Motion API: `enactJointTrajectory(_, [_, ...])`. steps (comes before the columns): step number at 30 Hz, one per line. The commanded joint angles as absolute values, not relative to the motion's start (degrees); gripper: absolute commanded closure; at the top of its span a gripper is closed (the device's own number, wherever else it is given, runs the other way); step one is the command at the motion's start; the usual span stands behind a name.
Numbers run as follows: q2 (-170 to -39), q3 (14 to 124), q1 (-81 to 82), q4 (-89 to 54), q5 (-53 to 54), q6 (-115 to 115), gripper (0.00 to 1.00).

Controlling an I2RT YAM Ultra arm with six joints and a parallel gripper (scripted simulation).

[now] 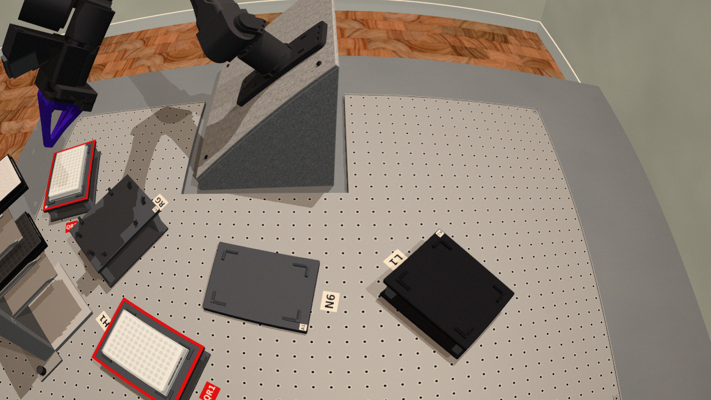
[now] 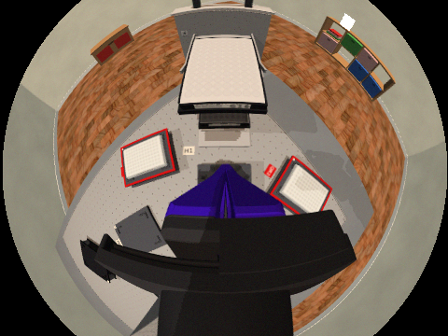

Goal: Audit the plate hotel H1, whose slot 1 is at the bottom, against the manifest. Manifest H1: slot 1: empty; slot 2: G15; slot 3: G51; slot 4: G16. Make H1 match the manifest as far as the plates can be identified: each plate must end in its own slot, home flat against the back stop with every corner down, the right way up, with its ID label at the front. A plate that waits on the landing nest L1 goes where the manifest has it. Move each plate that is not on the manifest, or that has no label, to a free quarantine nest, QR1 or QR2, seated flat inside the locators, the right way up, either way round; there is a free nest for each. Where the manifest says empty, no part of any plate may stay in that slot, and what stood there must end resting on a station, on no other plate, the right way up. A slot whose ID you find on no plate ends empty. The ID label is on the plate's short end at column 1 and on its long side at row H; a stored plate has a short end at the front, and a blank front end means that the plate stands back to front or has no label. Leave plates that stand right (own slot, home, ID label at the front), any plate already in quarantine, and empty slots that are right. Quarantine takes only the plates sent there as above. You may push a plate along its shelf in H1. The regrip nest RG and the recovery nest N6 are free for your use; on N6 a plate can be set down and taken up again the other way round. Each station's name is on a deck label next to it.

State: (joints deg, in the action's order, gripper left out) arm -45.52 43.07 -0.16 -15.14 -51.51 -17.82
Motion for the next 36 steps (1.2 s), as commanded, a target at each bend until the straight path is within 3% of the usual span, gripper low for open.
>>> enactJointTrajectory(1, [-45.7, 43.5, -0.2, -14.8, -50.8, -18.1, 1.00])
enactJointTrajectory(36, [-50.1, 46.7, -3.1, -12.6, -48.1, -19.4, 1.00])
